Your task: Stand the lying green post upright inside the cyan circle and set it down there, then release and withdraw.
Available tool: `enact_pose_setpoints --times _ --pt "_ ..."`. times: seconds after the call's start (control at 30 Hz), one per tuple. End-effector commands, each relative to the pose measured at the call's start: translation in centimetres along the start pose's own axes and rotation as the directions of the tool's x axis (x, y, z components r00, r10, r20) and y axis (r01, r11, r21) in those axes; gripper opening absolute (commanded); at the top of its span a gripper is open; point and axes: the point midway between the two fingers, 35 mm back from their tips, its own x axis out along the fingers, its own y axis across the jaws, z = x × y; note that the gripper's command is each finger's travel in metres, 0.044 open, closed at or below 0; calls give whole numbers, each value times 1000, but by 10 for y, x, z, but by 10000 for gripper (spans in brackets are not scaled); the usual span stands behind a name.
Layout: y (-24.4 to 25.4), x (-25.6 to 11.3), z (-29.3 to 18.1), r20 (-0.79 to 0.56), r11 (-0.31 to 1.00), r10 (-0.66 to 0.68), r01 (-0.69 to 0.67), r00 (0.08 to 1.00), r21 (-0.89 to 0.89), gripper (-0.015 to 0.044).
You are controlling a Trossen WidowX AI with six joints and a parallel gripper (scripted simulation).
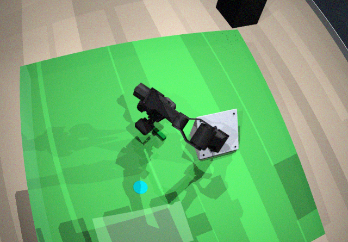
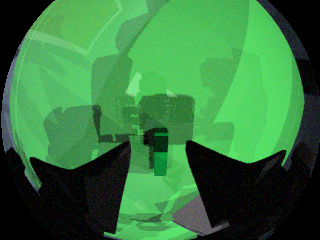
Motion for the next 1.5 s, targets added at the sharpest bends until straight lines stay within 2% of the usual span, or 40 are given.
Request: enact_pose_setpoints --times 0.0,0.13,0.4,0.6,1.47 --pt "-4 40 -13 -28 1000 -2 3 1000 9 233" --pt "-4 42 -14 -28 1000 -2 3 1000 9 233" --pt "-4 42 -14 -28 1000 -2 3 1000 9 23" --pt "-4 38 -13 -27 1000 -3 3 1000 9 23" --pt "-2 -40 -5 -22 1000 -6 7 1000 11 23"
